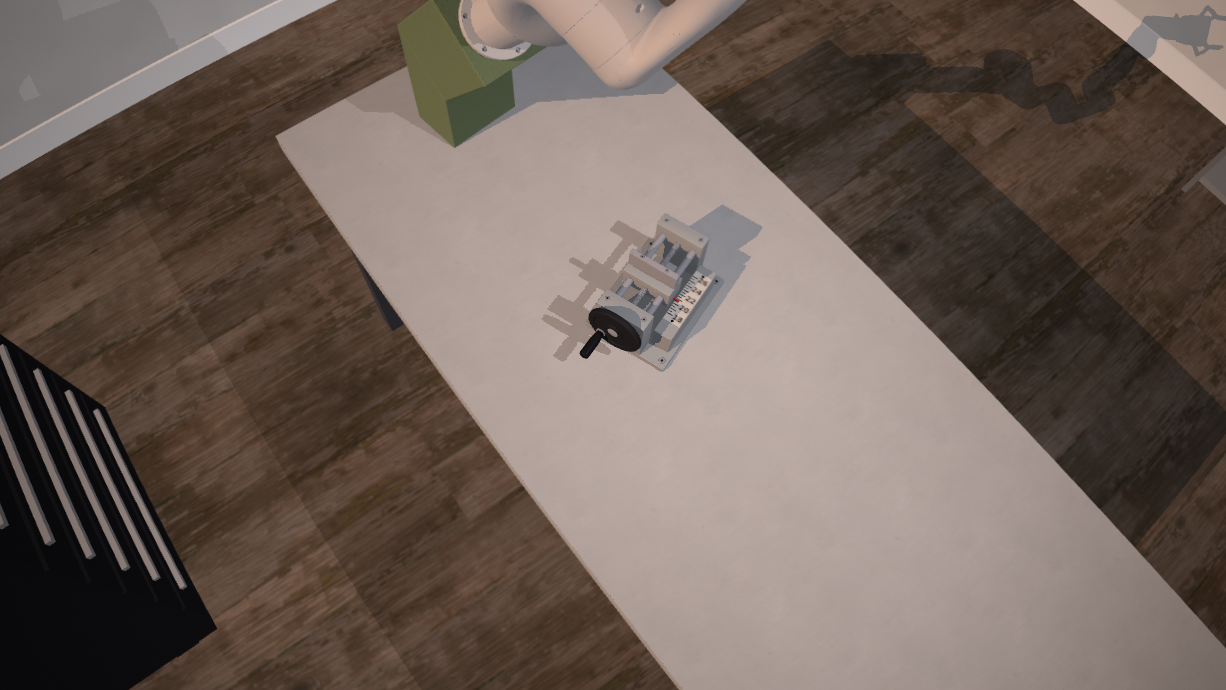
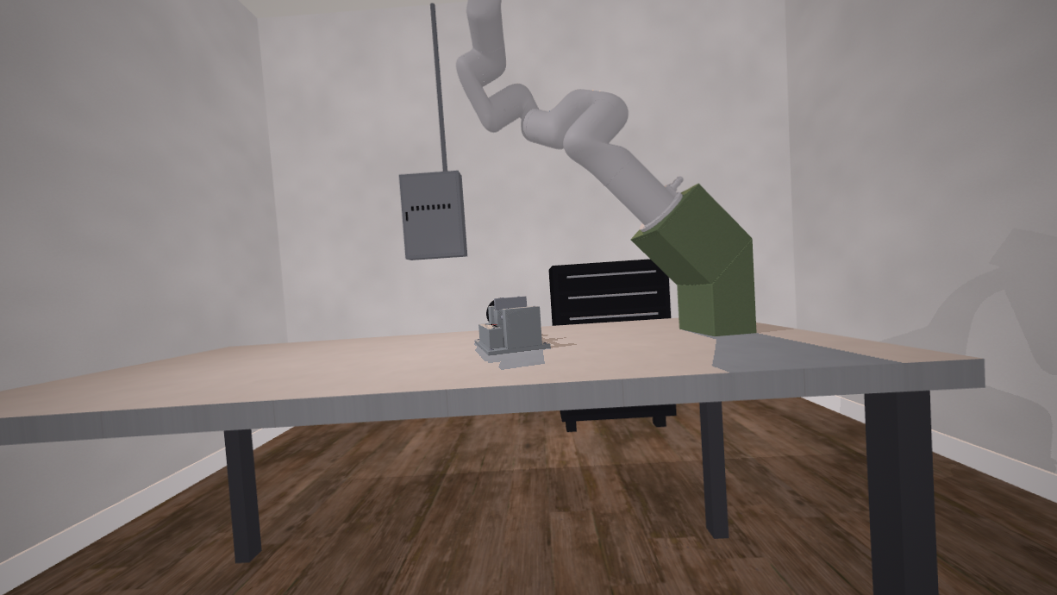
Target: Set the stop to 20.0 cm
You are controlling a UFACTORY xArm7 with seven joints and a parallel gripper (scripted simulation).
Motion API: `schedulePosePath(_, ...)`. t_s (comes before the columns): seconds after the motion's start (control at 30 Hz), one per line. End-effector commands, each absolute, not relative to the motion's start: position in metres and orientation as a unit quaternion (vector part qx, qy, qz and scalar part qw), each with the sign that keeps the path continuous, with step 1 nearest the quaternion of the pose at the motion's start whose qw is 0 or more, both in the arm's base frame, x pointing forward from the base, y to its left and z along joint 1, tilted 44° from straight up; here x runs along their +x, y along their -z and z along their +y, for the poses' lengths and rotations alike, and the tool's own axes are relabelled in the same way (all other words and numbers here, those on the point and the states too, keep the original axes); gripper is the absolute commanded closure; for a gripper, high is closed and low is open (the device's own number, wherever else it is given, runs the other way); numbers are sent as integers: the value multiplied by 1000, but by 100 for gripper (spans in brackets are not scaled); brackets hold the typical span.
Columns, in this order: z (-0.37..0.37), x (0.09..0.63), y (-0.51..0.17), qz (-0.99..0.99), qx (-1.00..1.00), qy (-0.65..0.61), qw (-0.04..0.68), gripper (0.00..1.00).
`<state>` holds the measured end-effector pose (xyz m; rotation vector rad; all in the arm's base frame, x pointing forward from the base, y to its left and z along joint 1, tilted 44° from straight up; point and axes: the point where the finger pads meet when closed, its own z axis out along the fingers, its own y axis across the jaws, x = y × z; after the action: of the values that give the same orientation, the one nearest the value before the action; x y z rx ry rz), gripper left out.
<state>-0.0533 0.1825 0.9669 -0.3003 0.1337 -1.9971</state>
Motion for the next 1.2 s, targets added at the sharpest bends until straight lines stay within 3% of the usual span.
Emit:
schedulePosePath(0.0, 187, -55, -966, 48, -119, 848, 515, 0)
schedulePosePath(0.13, 205, -54, -958, 19, -98, 886, 452, 0)
schedulePosePath(0.3, 253, -42, -934, -41, -56, 946, 315, 0)
schedulePosePath(0.37, 253, -42, -934, -41, -56, 946, 315, 0)
schedulePosePath(0.4, 266, -36, -926, -72, -34, 966, 244, 0)
schedulePosePath(0.6, 311, -6, -891, -129, 4, 985, 113, 0)
schedulePosePath(0.87, 355, 47, -841, -217, 66, 970, -92, 0)
schedulePosePath(0.93, 355, 47, -841, -217, 66, 970, -92, 0)
schedulePosePath(0.97, 367, 70, -820, -247, 89, 951, -161, 0)
schedulePosePath(1.13, 377, 97, -797, -290, 122, 913, -259, 0)
schedulePosePath(1.17, 384, 125, -773, -302, 131, 901, -281, 0)
